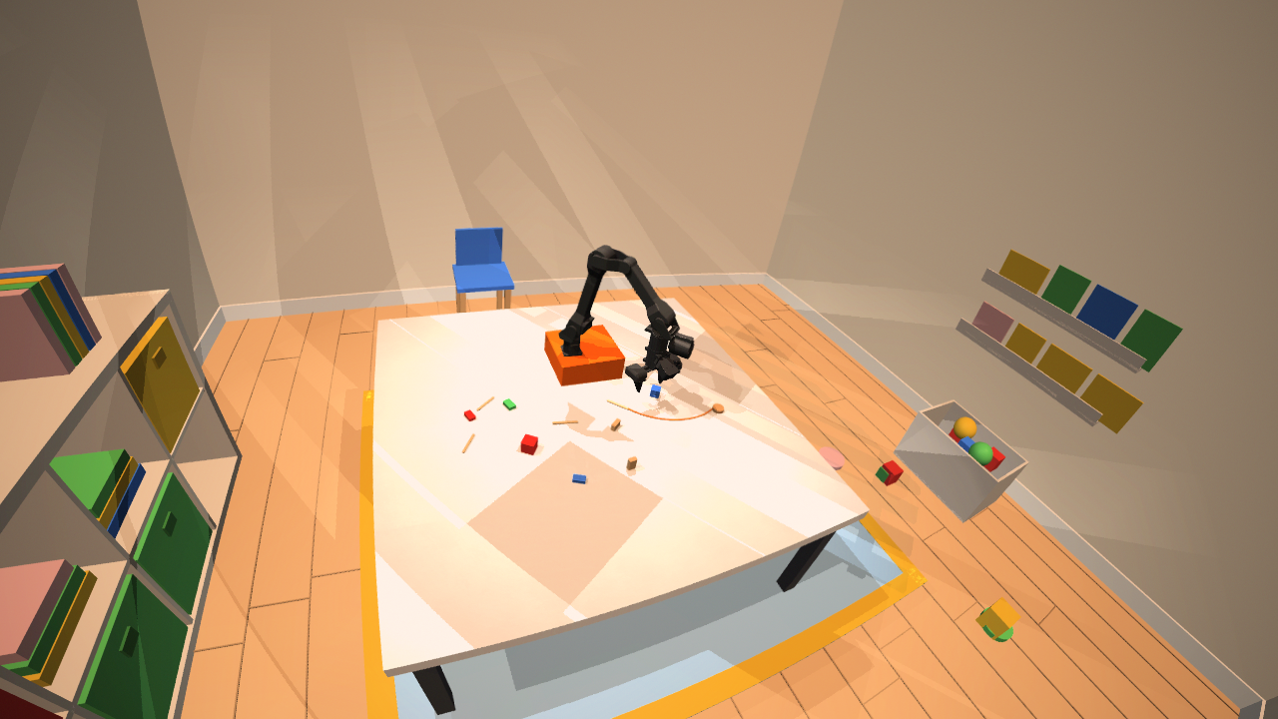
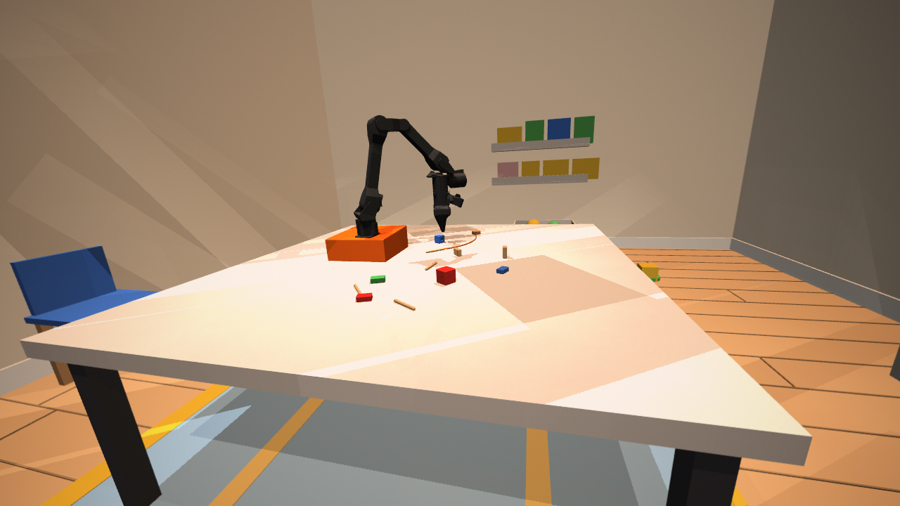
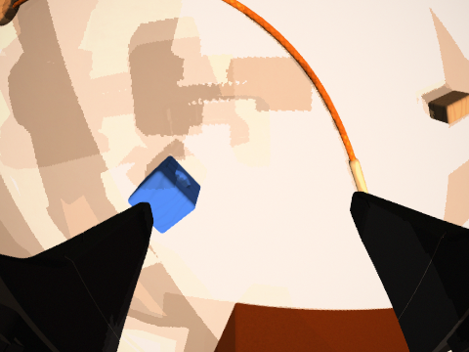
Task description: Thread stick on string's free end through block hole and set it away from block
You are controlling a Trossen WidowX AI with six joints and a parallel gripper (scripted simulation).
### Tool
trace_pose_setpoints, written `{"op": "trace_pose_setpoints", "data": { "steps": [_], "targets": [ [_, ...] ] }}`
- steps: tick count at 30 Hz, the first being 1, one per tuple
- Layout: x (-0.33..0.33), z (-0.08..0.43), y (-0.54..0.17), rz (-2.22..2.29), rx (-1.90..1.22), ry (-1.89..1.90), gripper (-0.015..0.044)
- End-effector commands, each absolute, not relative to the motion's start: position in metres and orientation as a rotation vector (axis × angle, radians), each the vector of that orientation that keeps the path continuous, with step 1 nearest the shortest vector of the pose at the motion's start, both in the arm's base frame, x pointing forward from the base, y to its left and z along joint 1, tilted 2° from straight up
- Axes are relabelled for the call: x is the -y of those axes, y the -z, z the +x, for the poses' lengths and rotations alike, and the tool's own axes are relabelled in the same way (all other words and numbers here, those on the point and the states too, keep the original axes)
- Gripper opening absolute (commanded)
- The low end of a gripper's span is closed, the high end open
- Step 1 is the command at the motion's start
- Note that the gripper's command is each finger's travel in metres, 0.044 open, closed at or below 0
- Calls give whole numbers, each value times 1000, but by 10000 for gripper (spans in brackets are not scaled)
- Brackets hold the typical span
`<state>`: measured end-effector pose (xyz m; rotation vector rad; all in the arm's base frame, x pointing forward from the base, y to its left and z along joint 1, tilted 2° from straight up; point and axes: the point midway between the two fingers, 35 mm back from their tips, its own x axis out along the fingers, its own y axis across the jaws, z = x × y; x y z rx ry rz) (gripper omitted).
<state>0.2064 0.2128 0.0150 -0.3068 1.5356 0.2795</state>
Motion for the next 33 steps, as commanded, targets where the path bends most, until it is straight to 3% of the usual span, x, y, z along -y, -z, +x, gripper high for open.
{"op": "trace_pose_setpoints", "data": {
  "steps": [1,13,25,33],
  "targets": [
    [-181,215,-14,429,-1502,458,440],
    [-158,222,-15,1093,-1242,1108,440],
    [-137,227,-15,1699,-754,1694,440],
    [-137,227,-15,1720,-731,1714,440]
  ]
}}
